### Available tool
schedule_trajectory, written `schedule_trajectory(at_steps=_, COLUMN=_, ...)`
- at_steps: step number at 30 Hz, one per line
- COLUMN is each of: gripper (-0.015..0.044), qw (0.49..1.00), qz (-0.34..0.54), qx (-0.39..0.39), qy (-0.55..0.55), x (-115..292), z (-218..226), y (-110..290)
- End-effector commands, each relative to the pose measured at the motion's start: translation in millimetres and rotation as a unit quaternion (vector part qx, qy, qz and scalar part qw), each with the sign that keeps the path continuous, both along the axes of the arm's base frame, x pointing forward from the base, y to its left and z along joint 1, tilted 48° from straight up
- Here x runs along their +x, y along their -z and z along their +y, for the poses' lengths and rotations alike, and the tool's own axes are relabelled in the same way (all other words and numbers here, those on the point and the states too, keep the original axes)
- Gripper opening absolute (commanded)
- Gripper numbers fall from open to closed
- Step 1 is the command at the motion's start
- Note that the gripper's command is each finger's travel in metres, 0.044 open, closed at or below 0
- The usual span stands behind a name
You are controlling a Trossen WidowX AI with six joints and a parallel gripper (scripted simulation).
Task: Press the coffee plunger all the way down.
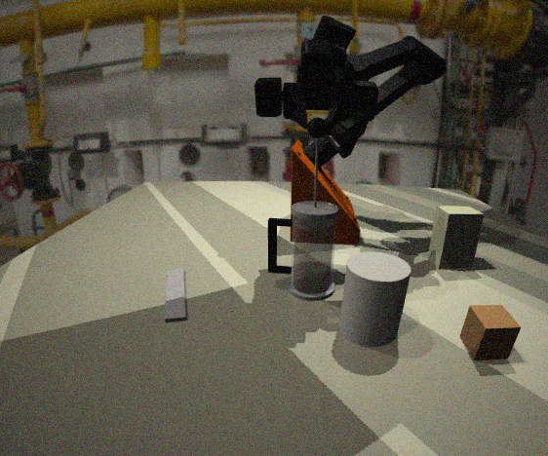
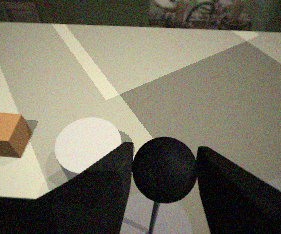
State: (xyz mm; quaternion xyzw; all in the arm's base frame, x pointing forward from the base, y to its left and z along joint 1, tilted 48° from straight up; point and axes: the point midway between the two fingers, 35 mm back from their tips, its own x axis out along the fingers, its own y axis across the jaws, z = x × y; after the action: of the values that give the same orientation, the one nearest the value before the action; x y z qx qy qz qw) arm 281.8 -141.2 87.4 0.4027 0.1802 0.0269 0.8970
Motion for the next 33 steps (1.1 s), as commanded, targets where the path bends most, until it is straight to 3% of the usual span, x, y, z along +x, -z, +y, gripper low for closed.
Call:
schedule_trajectory(at_steps=1, gripper=0.0113, qw=1.0, qz=0.001, qx=0.003, qy=0.001, x=0.1, z=0.5, y=0.8)
schedule_trajectory(at_steps=33, gripper=0.0113, qw=1.0, qz=0.006, qx=0.001, qy=0.0, x=17.6, z=28.1, y=39.6)
